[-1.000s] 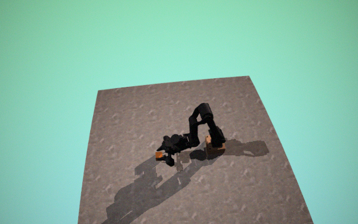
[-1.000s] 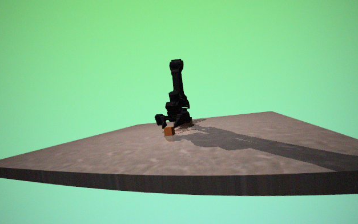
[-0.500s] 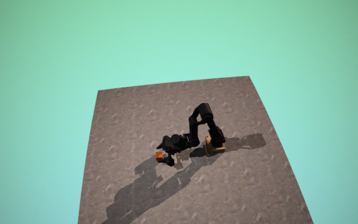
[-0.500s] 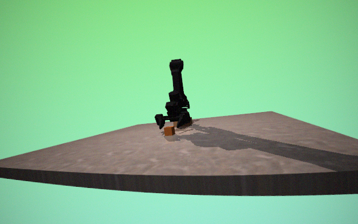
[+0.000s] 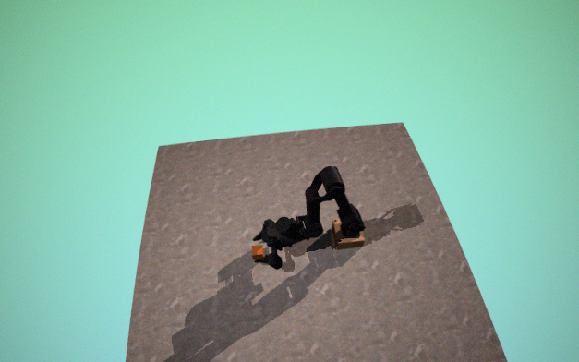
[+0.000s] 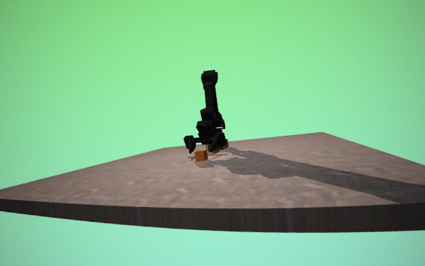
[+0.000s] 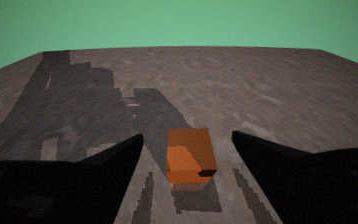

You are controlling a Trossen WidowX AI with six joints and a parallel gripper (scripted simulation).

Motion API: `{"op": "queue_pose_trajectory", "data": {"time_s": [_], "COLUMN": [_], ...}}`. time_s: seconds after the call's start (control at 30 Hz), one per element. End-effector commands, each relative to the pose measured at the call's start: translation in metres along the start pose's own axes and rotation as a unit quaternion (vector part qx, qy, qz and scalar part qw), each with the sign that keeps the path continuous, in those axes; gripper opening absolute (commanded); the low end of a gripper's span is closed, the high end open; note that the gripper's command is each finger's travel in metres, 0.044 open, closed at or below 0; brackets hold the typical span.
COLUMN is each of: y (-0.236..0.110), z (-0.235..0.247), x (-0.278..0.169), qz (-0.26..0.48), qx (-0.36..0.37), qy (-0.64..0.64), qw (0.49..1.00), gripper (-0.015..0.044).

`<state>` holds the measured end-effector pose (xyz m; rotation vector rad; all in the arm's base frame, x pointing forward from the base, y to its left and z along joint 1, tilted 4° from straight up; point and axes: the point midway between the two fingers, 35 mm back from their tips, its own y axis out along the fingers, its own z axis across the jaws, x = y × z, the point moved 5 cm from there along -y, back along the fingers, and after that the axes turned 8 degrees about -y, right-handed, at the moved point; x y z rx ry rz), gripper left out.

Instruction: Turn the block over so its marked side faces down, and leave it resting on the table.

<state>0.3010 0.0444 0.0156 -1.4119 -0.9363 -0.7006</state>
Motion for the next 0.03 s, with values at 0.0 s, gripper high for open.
{"op": "queue_pose_trajectory", "data": {"time_s": [0.0], "y": [0.0001], "z": [-0.0002], "x": [-0.0007], "qz": [0.001], "qx": [-0.002], "qy": [0.002], "qw": [1.0], "gripper": [0.044]}}
